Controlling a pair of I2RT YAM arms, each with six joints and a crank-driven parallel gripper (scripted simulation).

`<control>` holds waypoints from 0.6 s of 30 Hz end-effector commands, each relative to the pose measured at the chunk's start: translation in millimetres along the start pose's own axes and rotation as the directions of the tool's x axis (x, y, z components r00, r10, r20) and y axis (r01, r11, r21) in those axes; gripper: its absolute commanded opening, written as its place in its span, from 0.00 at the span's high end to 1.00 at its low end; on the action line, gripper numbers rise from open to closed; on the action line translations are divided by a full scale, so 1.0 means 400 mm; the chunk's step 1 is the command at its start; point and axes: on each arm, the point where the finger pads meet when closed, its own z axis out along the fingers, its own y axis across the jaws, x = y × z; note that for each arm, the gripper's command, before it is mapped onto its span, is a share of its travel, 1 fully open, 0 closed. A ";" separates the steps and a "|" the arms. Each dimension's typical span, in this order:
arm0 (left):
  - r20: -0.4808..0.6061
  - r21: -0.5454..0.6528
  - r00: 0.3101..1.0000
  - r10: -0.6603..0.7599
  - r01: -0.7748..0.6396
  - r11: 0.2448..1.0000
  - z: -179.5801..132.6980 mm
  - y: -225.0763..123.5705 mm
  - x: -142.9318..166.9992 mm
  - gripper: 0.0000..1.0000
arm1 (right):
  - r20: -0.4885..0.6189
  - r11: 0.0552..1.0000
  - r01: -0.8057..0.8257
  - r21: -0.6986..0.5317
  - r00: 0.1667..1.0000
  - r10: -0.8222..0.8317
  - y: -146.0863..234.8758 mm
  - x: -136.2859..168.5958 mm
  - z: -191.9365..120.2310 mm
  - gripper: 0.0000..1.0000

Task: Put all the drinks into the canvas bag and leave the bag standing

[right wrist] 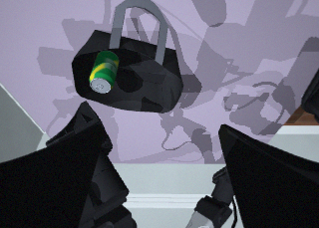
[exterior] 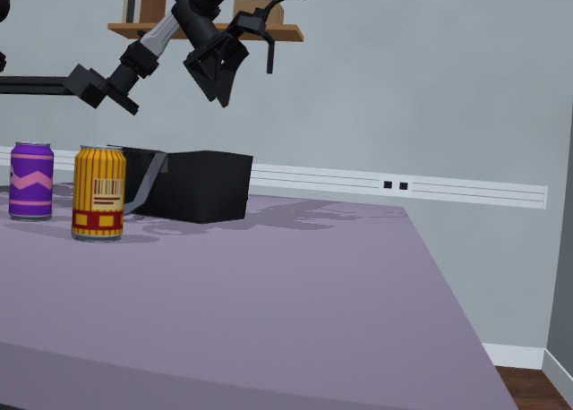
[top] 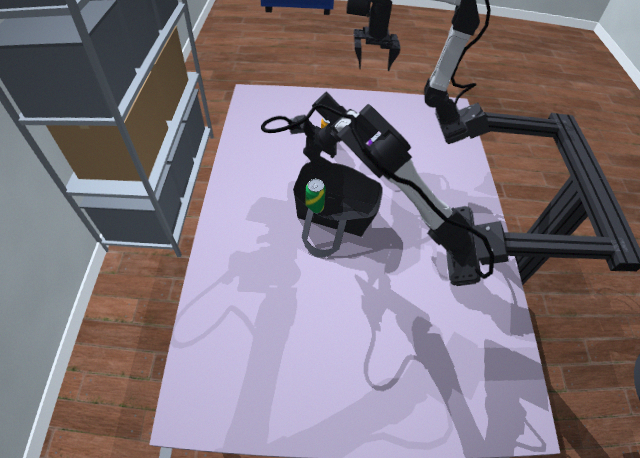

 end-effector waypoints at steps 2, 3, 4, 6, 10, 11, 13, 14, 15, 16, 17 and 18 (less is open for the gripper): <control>0.007 0.003 1.000 -0.013 0.013 1.000 0.001 -0.006 -0.024 0.11 | 0.014 1.000 -0.020 -0.014 1.000 0.020 0.008 -0.011 -0.014 0.00; 0.007 0.003 1.000 -0.013 0.013 1.000 0.001 -0.006 -0.024 0.11 | 0.014 1.000 -0.020 -0.014 1.000 0.020 0.008 -0.011 -0.014 0.00; 0.007 0.003 1.000 -0.013 0.013 1.000 0.001 -0.006 -0.024 0.11 | 0.014 1.000 -0.020 -0.014 1.000 0.020 0.008 -0.011 -0.014 0.00; 0.008 0.003 1.000 -0.014 0.014 1.000 0.001 -0.006 -0.025 0.11 | 0.015 1.000 -0.023 -0.012 1.000 0.023 0.008 -0.011 -0.014 0.00; -0.024 0.070 0.995 0.097 -0.095 0.993 -0.012 -0.060 0.035 0.11 | 0.010 1.000 -0.015 -0.014 1.000 0.015 0.009 -0.007 -0.014 0.00; -0.031 0.096 0.990 0.137 -0.133 0.986 -0.013 -0.075 0.047 0.11 | 0.010 1.000 -0.015 -0.014 1.000 0.015 0.009 -0.007 -0.014 0.00; -0.037 0.164 0.972 0.231 -0.222 0.961 -0.018 -0.119 0.074 0.11 | 0.010 1.000 -0.015 -0.014 1.000 0.015 0.009 -0.007 -0.014 0.00; -0.035 0.205 0.957 0.287 -0.274 0.940 -0.022 -0.144 0.091 0.11 | 0.010 1.000 -0.015 -0.014 1.000 0.015 0.009 -0.007 -0.014 0.00; -0.029 0.248 0.939 0.343 -0.326 0.912 -0.026 -0.172 0.107 0.11 | 0.010 1.000 -0.015 -0.014 1.000 0.015 0.009 -0.007 -0.014 0.00; -0.016 0.283 0.921 0.388 -0.368 0.886 -0.029 -0.196 0.117 0.11 | 0.010 1.000 -0.015 -0.014 1.000 0.015 0.009 -0.007 -0.014 0.00; -0.004 0.312 0.905 0.426 -0.404 0.860 -0.032 -0.218 0.127 0.11 | 0.010 1.000 -0.015 -0.014 1.000 0.015 0.009 -0.007 -0.014 0.00; 0.007 0.342 0.884 0.467 -0.441 0.830 -0.035 -0.241 0.145 0.11 | 0.010 1.000 -0.015 -0.014 1.000 0.015 0.009 -0.007 -0.014 0.00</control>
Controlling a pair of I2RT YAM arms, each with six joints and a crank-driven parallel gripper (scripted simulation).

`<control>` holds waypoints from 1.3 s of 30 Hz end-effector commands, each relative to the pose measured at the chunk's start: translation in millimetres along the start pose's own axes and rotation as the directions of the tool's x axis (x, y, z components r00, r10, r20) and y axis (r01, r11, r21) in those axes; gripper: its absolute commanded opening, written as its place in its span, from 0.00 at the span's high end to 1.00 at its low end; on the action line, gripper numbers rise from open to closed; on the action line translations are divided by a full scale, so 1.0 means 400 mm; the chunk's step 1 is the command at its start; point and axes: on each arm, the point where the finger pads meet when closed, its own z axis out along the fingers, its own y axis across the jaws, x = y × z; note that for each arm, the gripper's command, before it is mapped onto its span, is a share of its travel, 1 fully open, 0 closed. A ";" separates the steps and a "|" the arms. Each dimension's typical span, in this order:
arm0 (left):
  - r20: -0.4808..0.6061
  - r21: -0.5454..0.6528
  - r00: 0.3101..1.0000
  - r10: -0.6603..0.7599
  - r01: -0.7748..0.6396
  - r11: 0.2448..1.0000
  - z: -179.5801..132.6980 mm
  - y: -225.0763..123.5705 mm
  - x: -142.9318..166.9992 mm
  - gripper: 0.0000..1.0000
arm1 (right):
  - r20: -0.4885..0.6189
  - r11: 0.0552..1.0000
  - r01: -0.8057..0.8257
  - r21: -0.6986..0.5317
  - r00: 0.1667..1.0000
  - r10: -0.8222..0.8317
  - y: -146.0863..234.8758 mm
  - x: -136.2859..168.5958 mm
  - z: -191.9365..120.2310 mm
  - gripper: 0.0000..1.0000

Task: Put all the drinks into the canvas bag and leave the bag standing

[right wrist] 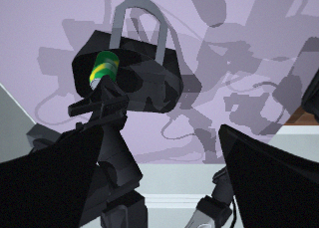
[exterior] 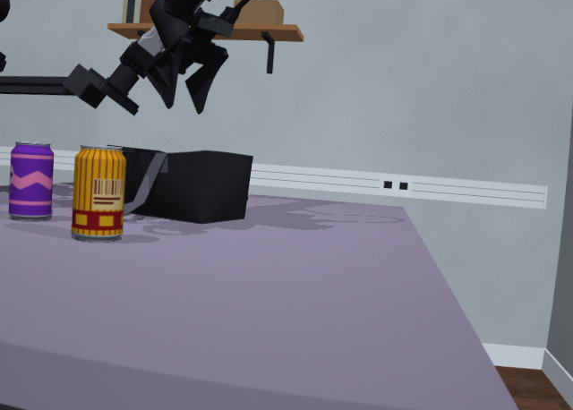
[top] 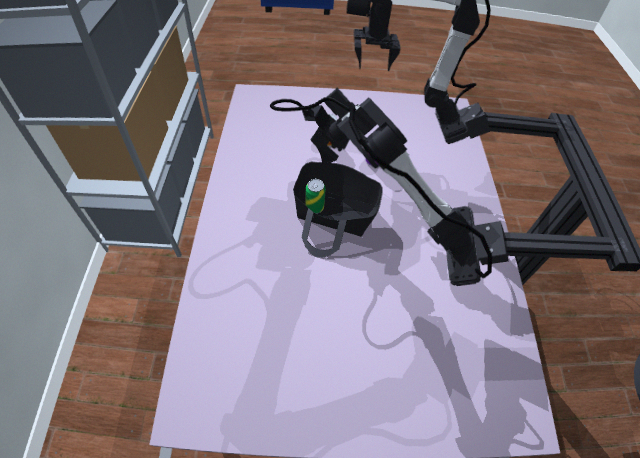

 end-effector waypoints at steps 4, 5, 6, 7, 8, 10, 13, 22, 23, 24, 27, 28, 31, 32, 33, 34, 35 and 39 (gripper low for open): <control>0.008 0.197 0.964 0.267 -0.263 0.944 0.016 -0.139 0.022 0.11 | 0.009 1.000 -0.014 -0.014 1.000 0.014 0.009 -0.007 -0.014 0.00; 0.021 0.232 0.950 0.312 -0.309 0.922 0.010 -0.174 0.034 0.11 | 0.009 1.000 -0.014 -0.014 1.000 0.014 0.009 -0.007 -0.014 0.00; 0.036 0.265 0.934 0.355 -0.352 0.898 0.006 -0.206 0.046 0.11 | 0.009 1.000 -0.014 -0.014 1.000 0.014 0.009 -0.007 -0.014 0.00; 0.049 0.293 0.917 0.395 -0.391 0.872 0.005 -0.232 0.059 0.11 | 0.009 1.000 -0.014 -0.014 1.000 0.014 0.009 -0.007 -0.014 0.00; 0.064 0.325 0.896 0.439 -0.434 0.840 0.001 -0.263 0.075 0.11 | 0.009 1.000 -0.014 -0.014 1.000 0.014 0.009 -0.007 -0.014 0.00; 0.102 0.375 0.855 0.509 -0.506 0.776 -0.002 -0.315 0.103 0.11 | 0.009 1.000 -0.014 -0.014 1.000 0.014 0.009 -0.007 -0.014 0.00; 0.169 0.441 0.782 0.599 -0.604 0.664 -0.009 -0.392 0.148 0.11 | 0.009 1.000 -0.014 -0.014 1.000 0.014 0.009 -0.007 -0.014 0.00; 0.295 0.521 0.637 0.713 -0.732 0.439 -0.028 -0.513 0.250 0.11 | 0.009 1.000 -0.014 -0.014 1.000 0.014 0.009 -0.007 -0.014 0.00; 0.326 0.533 0.603 0.728 -0.753 0.385 -0.035 -0.537 0.274 0.11 | 0.009 1.000 -0.014 -0.014 1.000 0.014 0.009 -0.007 -0.014 0.00; 0.359 0.535 0.579 0.732 -0.770 0.348 -0.038 -0.556 0.279 0.11 | 0.009 1.000 -0.014 -0.014 1.000 0.014 0.009 -0.007 -0.014 0.00; 0.412 0.536 0.536 0.737 -0.797 0.279 -0.045 -0.597 0.300 0.11 | 0.009 1.000 -0.014 -0.014 1.000 0.014 0.009 -0.007 -0.014 0.00; 0.422 0.534 0.530 0.735 -0.801 0.271 -0.044 -0.605 0.300 0.11 | 0.009 1.000 -0.014 -0.014 1.000 0.014 0.009 -0.007 -0.014 0.00; 0.421 0.529 0.537 0.730 -0.800 0.283 -0.031 -0.606 0.291 0.11 | 0.009 1.000 -0.014 -0.014 1.000 0.014 0.009 -0.007 -0.014 0.00; 0.411 0.522 0.558 0.721 -0.792 0.316 -0.022 -0.593 0.260 0.11 | 0.009 1.000 -0.014 -0.014 1.000 0.014 0.009 -0.007 -0.014 0.00; 0.402 0.517 0.574 0.714 -0.785 0.341 -0.024 -0.586 0.243 0.11 | 0.009 1.000 -0.014 -0.014 1.000 0.014 0.009 -0.007 -0.014 0.00; 0.392 0.534 0.549 0.738 -0.789 0.304 -0.045 -0.616 0.326 0.11 | 0.009 1.000 -0.014 -0.014 1.000 0.014 0.009 -0.007 -0.014 0.00; 0.389 0.536 0.550 0.739 -0.788 0.304 -0.047 -0.615 0.326 0.11 | 0.009 1.000 -0.014 -0.014 1.000 0.014 0.009 -0.007 -0.014 0.00; 0.386 0.529 0.576 0.720 -0.778 0.339 -0.033 -0.596 0.274 0.11 | 0.009 1.000 -0.014 -0.014 1.000 0.014 0.009 -0.007 -0.014 0.00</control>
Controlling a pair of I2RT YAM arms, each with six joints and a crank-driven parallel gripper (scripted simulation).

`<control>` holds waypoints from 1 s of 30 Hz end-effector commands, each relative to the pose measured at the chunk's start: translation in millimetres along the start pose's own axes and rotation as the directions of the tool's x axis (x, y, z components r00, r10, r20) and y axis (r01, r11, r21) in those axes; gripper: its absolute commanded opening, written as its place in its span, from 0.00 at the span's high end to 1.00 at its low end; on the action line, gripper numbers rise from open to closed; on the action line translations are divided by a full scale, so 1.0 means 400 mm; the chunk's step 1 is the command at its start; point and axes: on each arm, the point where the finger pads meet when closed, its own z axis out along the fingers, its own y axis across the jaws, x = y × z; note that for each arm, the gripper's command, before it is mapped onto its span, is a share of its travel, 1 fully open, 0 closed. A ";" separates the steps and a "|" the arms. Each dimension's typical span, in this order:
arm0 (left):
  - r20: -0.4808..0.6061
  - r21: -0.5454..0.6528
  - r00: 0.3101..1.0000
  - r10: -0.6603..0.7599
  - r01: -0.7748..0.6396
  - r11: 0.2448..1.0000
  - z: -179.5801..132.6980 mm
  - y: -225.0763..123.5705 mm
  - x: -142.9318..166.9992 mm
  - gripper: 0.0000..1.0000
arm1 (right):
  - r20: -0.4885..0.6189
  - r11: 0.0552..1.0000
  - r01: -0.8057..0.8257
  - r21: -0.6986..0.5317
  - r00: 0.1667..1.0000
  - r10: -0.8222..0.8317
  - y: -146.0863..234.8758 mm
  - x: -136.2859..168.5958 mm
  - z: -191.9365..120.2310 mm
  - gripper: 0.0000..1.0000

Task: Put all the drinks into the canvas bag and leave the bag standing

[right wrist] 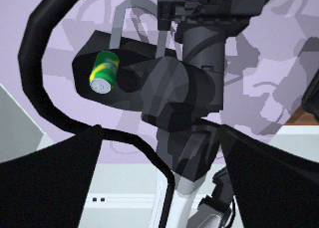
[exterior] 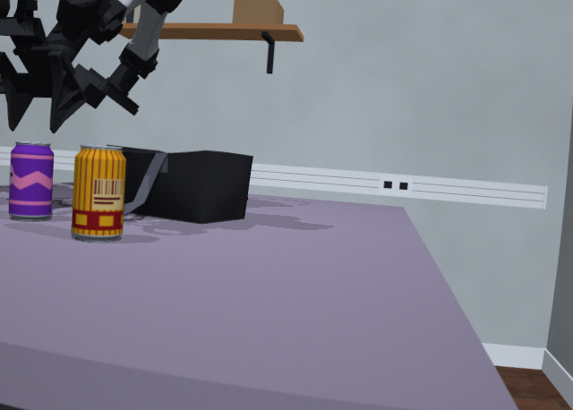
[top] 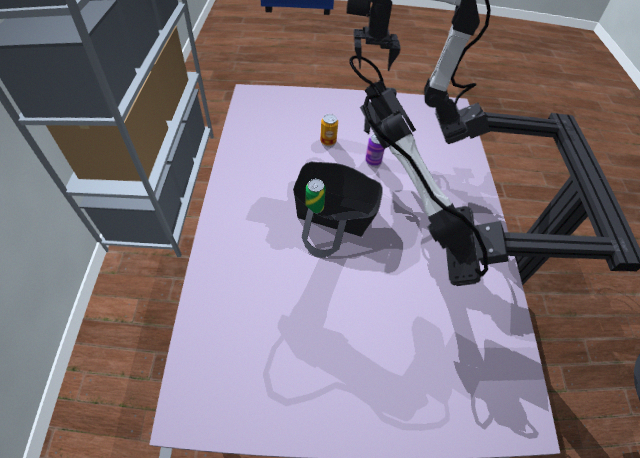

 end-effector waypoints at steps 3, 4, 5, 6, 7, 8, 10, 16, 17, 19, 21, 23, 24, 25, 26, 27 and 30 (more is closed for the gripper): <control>0.024 -0.012 1.000 -0.006 0.006 1.000 0.031 0.013 -0.003 0.11 | 0.009 1.000 -0.014 -0.014 1.000 0.014 0.009 -0.007 -0.014 0.00; 0.017 -0.007 1.000 -0.004 0.004 1.000 0.034 0.010 0.006 0.11 | 0.009 1.000 -0.014 -0.014 1.000 0.014 0.009 -0.007 -0.014 0.00; 0.022 -0.011 1.000 -0.005 0.005 1.000 0.037 0.013 0.005 0.11 | 0.009 1.000 -0.014 -0.014 1.000 0.014 0.009 -0.007 -0.014 0.00; 0.023 -0.012 1.000 -0.005 0.006 1.000 0.040 0.014 0.007 0.11 | 0.009 1.000 -0.014 -0.014 1.000 0.014 0.009 -0.007 -0.014 0.00; 0.026 -0.015 1.000 -0.006 0.007 1.000 0.040 0.018 0.006 0.11 | 0.009 1.000 -0.014 -0.014 1.000 0.014 0.009 -0.007 -0.014 0.00; 0.024 -0.014 1.000 -0.006 0.006 1.000 0.041 0.017 0.012 0.11 | 0.009 1.000 -0.014 -0.014 1.000 0.014 0.009 -0.007 -0.014 0.00; 0.012 -0.006 1.000 -0.003 0.003 1.000 0.053 0.004 0.033 0.11 | 0.009 1.000 -0.014 -0.014 1.000 0.014 0.009 -0.007 -0.014 0.00; 0.009 -0.002 1.000 -0.001 0.001 1.000 0.067 -0.002 0.050 0.11 | 0.009 1.000 -0.014 -0.014 1.000 0.014 0.009 -0.007 -0.014 0.00; 0.003 0.001 1.000 0.000 0.000 1.000 0.073 -0.007 0.060 0.11 | 0.009 1.000 -0.014 -0.014 1.000 0.014 0.009 -0.007 -0.014 0.00; 0.000 0.003 1.000 0.001 -0.001 1.000 0.078 -0.007 0.067 0.11 | 0.009 1.000 -0.014 -0.014 1.000 0.014 0.009 -0.007 -0.014 0.00; 0.009 -0.004 1.000 -0.002 0.002 1.000 0.084 0.000 0.064 0.11 | 0.009 1.000 -0.014 -0.014 1.000 0.014 0.009 -0.007 -0.014 0.00; 0.028 -0.019 1.000 -0.007 0.008 1.000 0.083 0.020 0.046 0.11 | 0.009 1.000 -0.014 -0.014 1.000 0.014 0.009 -0.007 -0.014 0.00; 0.029 -0.020 1.000 -0.008 0.008 1.000 0.087 0.021 0.049 0.11 | 0.009 1.000 -0.014 -0.014 1.000 0.014 0.009 -0.007 -0.014 0.00; 0.027 -0.018 1.000 -0.007 0.008 1.000 0.093 0.017 0.056 0.11 | 0.009 1.000 -0.014 -0.014 1.000 0.014 0.009 -0.007 -0.014 0.00; 0.025 -0.017 1.000 -0.007 0.007 1.000 0.099 0.014 0.061 0.11 | 0.009 1.000 -0.014 -0.014 1.000 0.014 0.009 -0.007 -0.014 0.00; 0.026 -0.017 1.000 -0.007 0.007 1.000 0.102 0.014 0.063 0.11 | 0.009 1.000 -0.014 -0.014 1.000 0.014 0.009 -0.007 -0.014 0.00; 0.029 -0.022 1.000 -0.011 0.012 1.000 0.091 0.031 0.055 0.11 | 0.009 1.000 -0.014 -0.014 1.000 0.014 0.009 -0.007 -0.014 0.00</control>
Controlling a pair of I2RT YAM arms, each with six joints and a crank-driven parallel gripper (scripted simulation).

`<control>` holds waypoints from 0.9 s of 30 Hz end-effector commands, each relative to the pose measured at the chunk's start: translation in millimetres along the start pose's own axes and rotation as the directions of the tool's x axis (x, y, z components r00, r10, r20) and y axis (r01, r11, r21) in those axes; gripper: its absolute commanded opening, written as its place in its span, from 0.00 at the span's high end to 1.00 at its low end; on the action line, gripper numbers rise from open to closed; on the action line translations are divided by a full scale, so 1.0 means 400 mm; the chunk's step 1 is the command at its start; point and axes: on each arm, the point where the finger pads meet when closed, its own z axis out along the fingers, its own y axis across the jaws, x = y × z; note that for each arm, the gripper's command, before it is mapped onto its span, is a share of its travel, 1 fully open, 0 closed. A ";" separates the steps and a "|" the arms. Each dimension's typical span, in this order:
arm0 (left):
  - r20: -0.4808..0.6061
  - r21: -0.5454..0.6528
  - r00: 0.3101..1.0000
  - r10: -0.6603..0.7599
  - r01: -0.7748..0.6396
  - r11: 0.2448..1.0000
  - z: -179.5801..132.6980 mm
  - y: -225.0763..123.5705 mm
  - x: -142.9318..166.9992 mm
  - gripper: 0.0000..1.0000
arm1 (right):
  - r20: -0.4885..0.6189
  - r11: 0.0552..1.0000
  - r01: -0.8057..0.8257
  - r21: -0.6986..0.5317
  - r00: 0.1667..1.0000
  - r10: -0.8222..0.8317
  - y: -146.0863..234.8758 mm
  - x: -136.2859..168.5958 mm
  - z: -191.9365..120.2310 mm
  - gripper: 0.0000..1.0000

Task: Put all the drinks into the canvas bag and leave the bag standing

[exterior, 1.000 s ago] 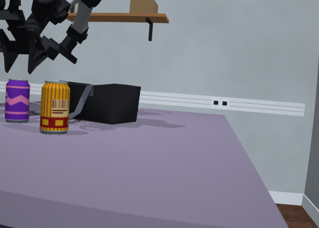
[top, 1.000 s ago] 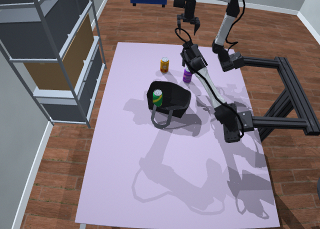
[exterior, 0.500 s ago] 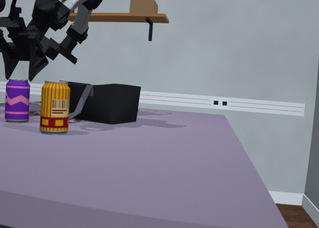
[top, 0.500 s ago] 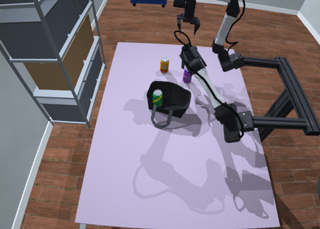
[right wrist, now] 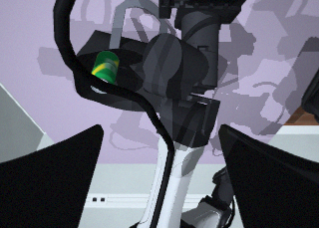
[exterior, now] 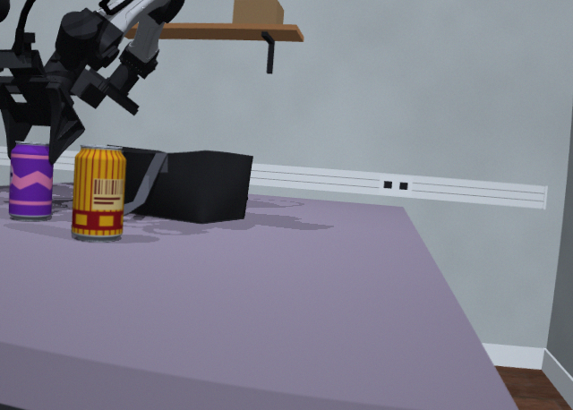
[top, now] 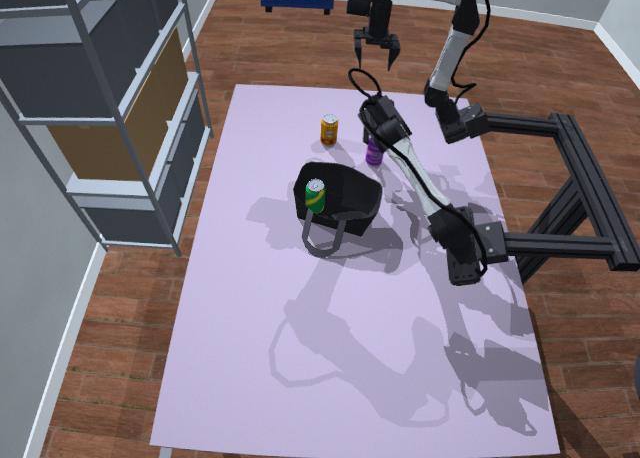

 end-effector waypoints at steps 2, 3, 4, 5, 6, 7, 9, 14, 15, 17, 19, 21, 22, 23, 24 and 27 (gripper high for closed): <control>0.035 -0.022 0.999 -0.006 0.007 1.000 0.004 0.034 -0.029 0.11 | 0.009 1.000 -0.014 -0.014 1.000 0.014 0.009 -0.007 -0.014 0.00; 0.030 -0.015 1.000 -0.002 0.002 1.000 0.028 0.014 -0.006 0.11 | 0.009 1.000 -0.014 -0.014 1.000 0.014 0.009 -0.007 -0.014 0.00; 0.029 -0.015 1.000 -0.002 0.002 1.000 0.033 0.013 -0.001 0.11 | 0.009 1.000 -0.014 -0.014 1.000 0.014 0.009 -0.007 -0.014 0.00; 0.023 -0.010 1.000 0.000 0.001 1.000 0.035 0.011 0.005 0.11 | 0.009 1.000 -0.014 -0.014 1.000 0.014 0.009 -0.007 -0.014 0.00; 0.023 -0.010 1.000 0.000 0.001 1.000 0.039 0.012 0.008 0.11 | 0.009 1.000 -0.014 -0.014 1.000 0.014 0.009 -0.007 -0.014 0.00; 0.028 -0.015 1.000 -0.002 0.002 1.000 0.042 0.014 0.007 0.11 | 0.009 1.000 -0.014 -0.014 1.000 0.014 0.009 -0.007 -0.014 0.00; 0.032 -0.018 0.999 -0.003 0.003 1.000 0.047 0.018 0.008 0.11 | 0.009 1.000 -0.014 -0.014 1.000 0.014 0.009 -0.007 -0.014 0.00; 0.037 -0.022 0.999 -0.005 0.005 1.000 0.062 0.021 0.018 0.11 | 0.009 1.000 -0.014 -0.014 1.000 0.014 0.009 -0.007 -0.014 0.00; 0.037 -0.022 0.999 -0.004 0.005 1.000 0.066 0.020 0.022 0.11 | 0.009 1.000 -0.014 -0.014 1.000 0.014 0.009 -0.007 -0.014 0.00; 0.048 -0.033 0.999 -0.010 0.012 0.999 0.042 0.049 -0.004 0.11 | 0.009 1.000 -0.014 -0.014 1.000 0.014 0.009 -0.007 -0.014 0.00; 0.048 -0.033 0.999 -0.010 0.012 0.999 0.042 0.049 -0.004 0.11 | 0.009 1.000 -0.014 -0.014 1.000 0.014 0.009 -0.007 -0.014 0.00; 0.063 -0.031 0.998 -0.005 0.007 0.999 0.034 0.022 -0.036 0.11 | 0.009 1.000 -0.014 -0.014 1.000 0.014 0.009 -0.007 -0.014 0.00; 0.070 -0.038 0.997 -0.007 0.010 0.999 0.035 0.026 -0.040 0.11 | 0.009 1.000 -0.014 -0.014 1.000 0.014 0.009 -0.007 -0.014 0.00; 0.069 -0.043 0.998 -0.010 0.013 0.999 0.036 0.038 -0.034 0.11 | 0.009 1.000 -0.014 -0.014 1.000 0.014 0.009 -0.007 -0.014 0.00; 0.058 -0.038 0.998 -0.009 0.011 0.999 0.037 0.044 -0.022 0.22 | 0.009 1.000 -0.014 -0.014 1.000 0.014 0.009 -0.007 -0.014 0.00; 0.052 -0.044 0.999 -0.010 0.012 0.999 0.037 0.049 -0.018 0.21 | 0.009 1.000 -0.014 -0.014 1.000 0.014 0.009 -0.007 -0.014 0.00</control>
